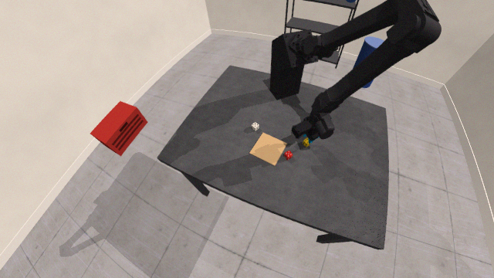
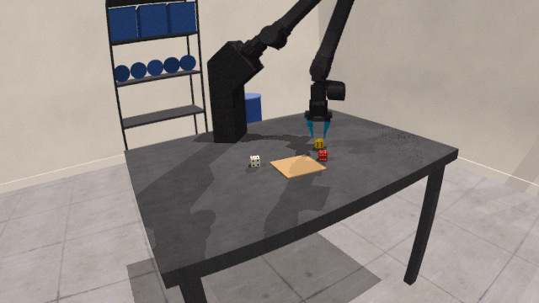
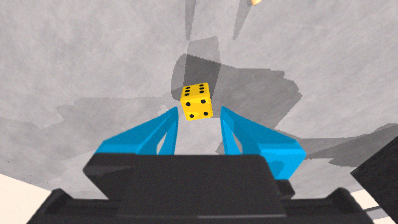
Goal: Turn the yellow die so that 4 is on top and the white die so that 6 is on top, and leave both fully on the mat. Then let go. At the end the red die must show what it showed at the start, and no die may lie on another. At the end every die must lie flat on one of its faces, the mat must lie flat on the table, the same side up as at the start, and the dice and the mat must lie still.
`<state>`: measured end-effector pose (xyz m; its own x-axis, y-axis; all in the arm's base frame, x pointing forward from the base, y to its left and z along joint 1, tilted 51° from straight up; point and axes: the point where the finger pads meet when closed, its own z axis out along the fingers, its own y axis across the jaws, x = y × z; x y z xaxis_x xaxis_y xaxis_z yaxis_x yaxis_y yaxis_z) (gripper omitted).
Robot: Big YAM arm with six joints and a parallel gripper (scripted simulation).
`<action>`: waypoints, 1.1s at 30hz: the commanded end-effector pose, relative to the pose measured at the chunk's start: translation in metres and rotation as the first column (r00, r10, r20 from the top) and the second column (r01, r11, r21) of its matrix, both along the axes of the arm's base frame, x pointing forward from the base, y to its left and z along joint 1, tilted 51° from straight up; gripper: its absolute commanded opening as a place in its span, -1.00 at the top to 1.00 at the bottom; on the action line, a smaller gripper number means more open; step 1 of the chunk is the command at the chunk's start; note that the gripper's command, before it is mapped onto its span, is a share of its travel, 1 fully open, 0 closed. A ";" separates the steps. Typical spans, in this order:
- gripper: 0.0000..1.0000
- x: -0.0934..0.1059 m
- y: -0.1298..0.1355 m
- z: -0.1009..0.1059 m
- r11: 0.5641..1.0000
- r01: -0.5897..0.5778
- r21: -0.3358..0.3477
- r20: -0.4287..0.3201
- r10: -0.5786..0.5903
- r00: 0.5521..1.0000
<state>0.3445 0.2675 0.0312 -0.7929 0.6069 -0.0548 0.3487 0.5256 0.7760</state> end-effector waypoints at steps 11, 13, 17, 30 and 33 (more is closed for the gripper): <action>0.12 -0.001 0.006 0.001 1.000 -0.004 0.008 0.006 0.004 1.000; 0.12 -0.001 0.006 0.003 1.000 -0.003 0.011 0.009 0.003 1.000; 0.12 -0.003 0.005 0.003 1.000 -0.003 0.008 0.004 0.003 1.000; 0.12 -0.003 0.006 0.004 1.000 -0.004 0.008 0.006 0.004 1.000; 0.12 -0.003 0.006 0.004 1.000 -0.004 0.008 0.006 0.004 1.000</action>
